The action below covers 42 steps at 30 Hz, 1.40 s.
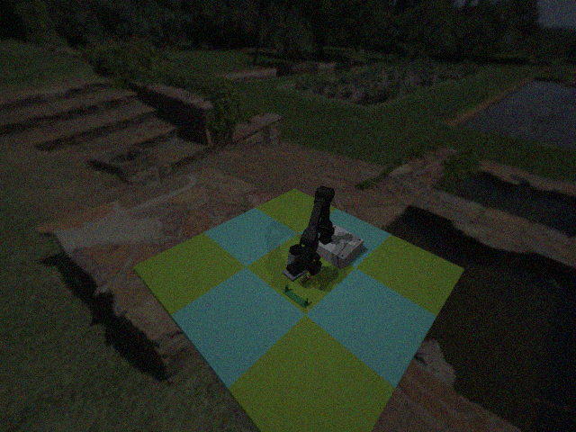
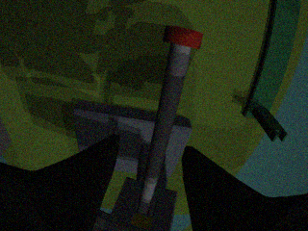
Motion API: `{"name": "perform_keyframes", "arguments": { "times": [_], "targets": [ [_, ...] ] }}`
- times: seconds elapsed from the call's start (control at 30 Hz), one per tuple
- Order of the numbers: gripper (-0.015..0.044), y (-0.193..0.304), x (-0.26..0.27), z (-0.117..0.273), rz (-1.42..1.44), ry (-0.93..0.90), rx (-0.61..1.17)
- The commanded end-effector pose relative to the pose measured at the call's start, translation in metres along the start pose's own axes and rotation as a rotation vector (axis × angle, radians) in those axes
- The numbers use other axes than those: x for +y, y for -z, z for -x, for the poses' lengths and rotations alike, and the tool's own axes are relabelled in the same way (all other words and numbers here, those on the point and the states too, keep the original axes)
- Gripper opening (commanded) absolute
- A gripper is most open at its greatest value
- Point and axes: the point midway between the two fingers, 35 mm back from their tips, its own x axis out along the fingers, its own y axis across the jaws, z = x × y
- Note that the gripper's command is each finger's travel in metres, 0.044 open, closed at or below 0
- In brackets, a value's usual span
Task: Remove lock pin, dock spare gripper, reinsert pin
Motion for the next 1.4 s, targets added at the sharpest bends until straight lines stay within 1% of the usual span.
{"name": "perform_keyframes", "arguments": {
  "times": [0.0, 1.0, 1.03, 1.3, 1.37],
  "targets": [
    [0.0200, -0.004, 0.000, 0.009, -0.001, 0.000, -0.001],
    [0.0200, -0.037, 0.000, 0.081, 0.029, 0.001, 0.001],
    [0.0226, -0.033, 0.000, 0.074, 0.031, 0.002, 0.002],
    [0.0436, -0.033, 0.000, 0.074, 0.031, 0.002, 0.002],
    [0.0440, -0.033, 0.000, 0.074, 0.031, 0.002, 0.002]
  ]
}}
